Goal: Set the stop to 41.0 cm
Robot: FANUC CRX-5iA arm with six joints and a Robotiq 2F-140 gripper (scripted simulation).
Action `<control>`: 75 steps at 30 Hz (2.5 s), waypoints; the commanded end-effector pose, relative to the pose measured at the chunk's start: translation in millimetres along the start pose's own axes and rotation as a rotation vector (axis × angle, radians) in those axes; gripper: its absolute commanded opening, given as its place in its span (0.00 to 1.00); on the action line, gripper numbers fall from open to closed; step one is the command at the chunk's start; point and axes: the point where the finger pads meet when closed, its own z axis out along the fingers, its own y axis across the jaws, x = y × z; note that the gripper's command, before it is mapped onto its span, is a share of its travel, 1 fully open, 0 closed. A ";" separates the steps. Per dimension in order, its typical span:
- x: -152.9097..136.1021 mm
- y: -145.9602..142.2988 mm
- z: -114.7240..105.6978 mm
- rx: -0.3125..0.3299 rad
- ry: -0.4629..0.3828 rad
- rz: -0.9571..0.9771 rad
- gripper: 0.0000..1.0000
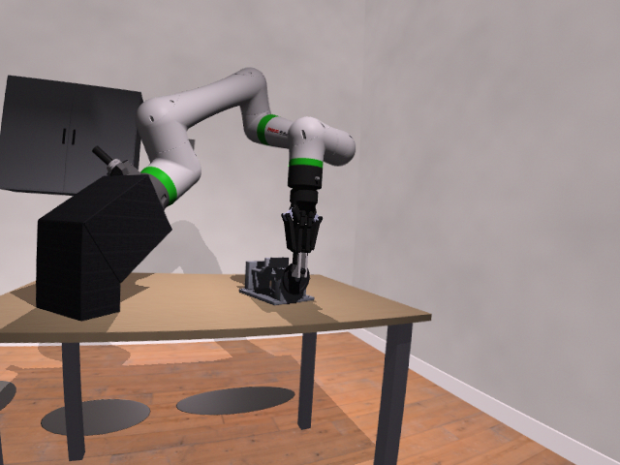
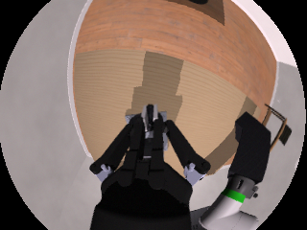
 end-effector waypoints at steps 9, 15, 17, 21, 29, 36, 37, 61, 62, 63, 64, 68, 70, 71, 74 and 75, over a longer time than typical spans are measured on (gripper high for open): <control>0.2 0.0 -0.2 0.000 0.000 0.000 0.04; 0.2 0.0 -0.2 0.000 0.000 0.000 0.04; 0.2 0.0 -0.2 0.000 0.000 0.000 0.33; 0.2 0.0 -0.2 0.000 0.000 0.000 0.33; 0.2 0.0 -0.2 0.000 0.000 0.000 0.33; 0.2 0.0 -0.2 0.000 0.000 0.000 0.33; 0.2 0.0 -0.2 0.000 0.000 0.000 0.33; 0.1 0.0 -100.2 0.000 0.000 0.000 0.33; 0.1 0.0 -100.2 0.000 0.000 0.000 0.33; 0.1 0.0 -100.2 0.000 0.000 0.000 0.33; 0.1 0.0 -100.2 0.000 0.000 0.000 0.33; 0.1 0.0 -100.2 0.000 0.000 0.000 0.33; 0.1 0.0 -100.2 0.000 0.000 0.000 0.33; 0.1 0.0 -100.2 0.000 0.000 0.000 0.33; -6.3 -5.7 -100.2 0.000 0.000 0.000 0.33; -13.1 -11.7 -100.1 0.000 0.000 0.000 0.33</control>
